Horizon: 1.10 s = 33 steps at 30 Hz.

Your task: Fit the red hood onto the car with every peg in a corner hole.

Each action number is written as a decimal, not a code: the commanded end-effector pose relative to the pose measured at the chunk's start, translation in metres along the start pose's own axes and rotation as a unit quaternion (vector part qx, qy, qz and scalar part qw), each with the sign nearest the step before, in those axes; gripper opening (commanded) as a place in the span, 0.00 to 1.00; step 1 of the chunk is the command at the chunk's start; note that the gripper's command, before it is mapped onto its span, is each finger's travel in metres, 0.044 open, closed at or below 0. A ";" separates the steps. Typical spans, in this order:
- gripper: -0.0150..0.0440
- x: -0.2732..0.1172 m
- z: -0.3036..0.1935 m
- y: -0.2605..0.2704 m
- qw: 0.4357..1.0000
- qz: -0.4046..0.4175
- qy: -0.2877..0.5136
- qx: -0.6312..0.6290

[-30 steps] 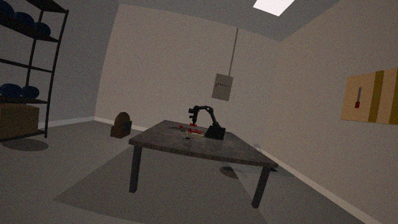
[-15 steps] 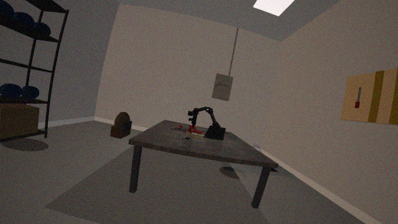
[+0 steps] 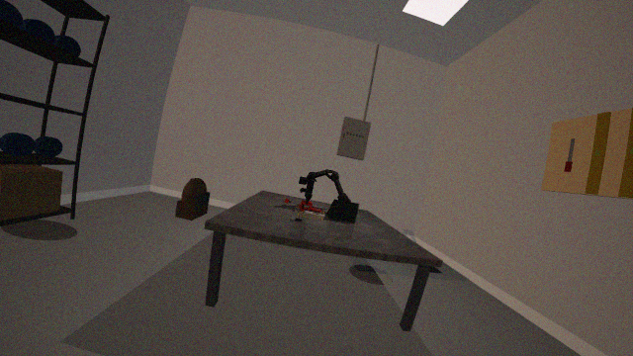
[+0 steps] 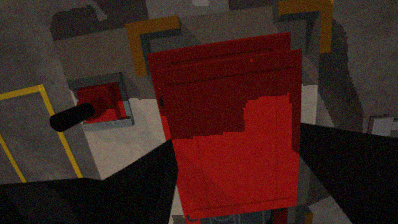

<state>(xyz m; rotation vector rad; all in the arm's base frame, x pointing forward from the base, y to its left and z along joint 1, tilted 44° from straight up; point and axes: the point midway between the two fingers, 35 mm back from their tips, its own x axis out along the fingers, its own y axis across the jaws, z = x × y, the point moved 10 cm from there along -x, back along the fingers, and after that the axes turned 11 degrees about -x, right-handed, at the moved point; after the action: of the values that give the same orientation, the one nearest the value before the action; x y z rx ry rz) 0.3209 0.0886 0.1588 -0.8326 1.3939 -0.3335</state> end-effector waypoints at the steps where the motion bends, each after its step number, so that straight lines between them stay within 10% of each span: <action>1: 0.25 0.002 0.000 0.000 1.000 -0.003 0.000 -0.001; 33: 0.25 0.015 0.000 0.000 1.000 -0.003 0.000 -0.001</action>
<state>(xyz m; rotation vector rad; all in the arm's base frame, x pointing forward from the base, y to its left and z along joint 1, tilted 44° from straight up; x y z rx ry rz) 0.3236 0.0800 0.1501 -0.8324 1.3913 -0.3344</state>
